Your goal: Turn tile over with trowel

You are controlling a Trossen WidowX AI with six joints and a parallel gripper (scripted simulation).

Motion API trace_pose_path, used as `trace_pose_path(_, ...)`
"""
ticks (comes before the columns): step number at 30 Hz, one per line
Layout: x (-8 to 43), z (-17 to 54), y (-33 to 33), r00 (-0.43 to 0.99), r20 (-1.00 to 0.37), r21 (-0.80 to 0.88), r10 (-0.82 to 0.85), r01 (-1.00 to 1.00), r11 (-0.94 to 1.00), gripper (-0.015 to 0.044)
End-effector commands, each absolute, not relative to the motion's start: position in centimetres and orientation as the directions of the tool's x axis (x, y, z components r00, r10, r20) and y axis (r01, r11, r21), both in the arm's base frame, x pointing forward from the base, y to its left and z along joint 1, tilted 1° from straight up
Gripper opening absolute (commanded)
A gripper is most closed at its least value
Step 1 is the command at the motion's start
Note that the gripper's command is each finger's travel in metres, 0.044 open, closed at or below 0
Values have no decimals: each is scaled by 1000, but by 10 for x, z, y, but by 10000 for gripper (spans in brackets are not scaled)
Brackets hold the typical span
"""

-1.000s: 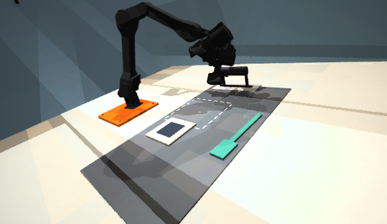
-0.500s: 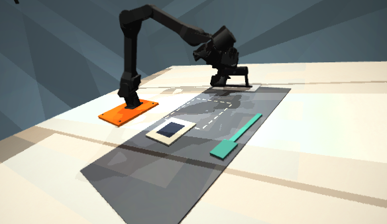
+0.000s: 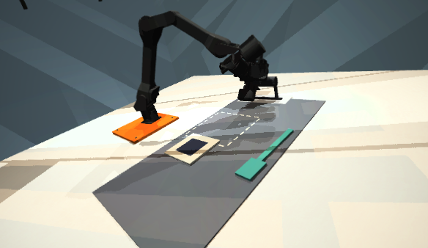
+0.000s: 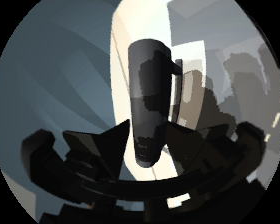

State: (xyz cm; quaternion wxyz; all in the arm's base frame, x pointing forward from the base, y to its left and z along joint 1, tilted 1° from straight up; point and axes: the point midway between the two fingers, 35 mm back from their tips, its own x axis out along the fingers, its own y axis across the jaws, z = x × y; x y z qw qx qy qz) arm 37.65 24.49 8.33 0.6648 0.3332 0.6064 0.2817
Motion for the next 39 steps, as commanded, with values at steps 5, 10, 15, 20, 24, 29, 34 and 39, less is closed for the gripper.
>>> trace_pose_path(5,376,79,245,105,-624,781,775,39,623,148)
trace_pose_path(10,376,79,245,105,-624,781,775,39,623,115)
trace_pose_path(15,376,79,245,105,-624,781,775,39,623,82)
trace_pose_path(20,376,79,245,105,-624,781,775,39,623,48)
trace_pose_path(24,377,91,245,105,-623,781,775,39,623,0)
trace_pose_path(29,375,129,244,105,-623,781,775,37,623,0)
trace_pose_path(34,374,141,244,105,-623,782,775,37,623,0)
trace_pose_path(39,377,140,239,116,-624,781,773,47,623,0)
